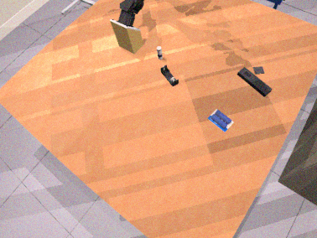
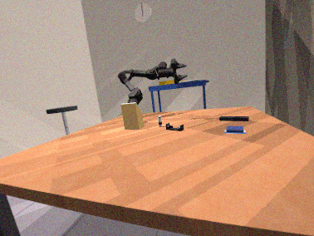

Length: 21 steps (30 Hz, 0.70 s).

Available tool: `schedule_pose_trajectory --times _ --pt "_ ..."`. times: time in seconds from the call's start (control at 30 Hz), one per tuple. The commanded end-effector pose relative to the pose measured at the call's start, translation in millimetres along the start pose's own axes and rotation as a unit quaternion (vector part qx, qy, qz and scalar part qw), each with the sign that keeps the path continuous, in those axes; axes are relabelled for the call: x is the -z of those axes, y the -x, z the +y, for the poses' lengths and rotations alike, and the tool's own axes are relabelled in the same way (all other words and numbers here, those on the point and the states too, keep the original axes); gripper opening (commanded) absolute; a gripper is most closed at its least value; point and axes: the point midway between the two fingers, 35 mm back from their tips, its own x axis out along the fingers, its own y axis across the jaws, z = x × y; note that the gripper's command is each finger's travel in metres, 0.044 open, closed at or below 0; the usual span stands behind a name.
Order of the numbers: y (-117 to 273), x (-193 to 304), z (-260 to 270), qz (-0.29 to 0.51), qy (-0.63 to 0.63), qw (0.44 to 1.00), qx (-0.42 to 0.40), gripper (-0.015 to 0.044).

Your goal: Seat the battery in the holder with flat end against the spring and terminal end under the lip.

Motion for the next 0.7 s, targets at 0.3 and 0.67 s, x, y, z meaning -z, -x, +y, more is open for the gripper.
schedule_pose_trajectory --times 0.3,0.67 --pt "-10.4 186.2 -43.9 0.368 0.113 0.919 -0.084 0.0137" --pt "101.5 312.7 -45.9 0.591 -0.079 0.732 -0.33 0.0"
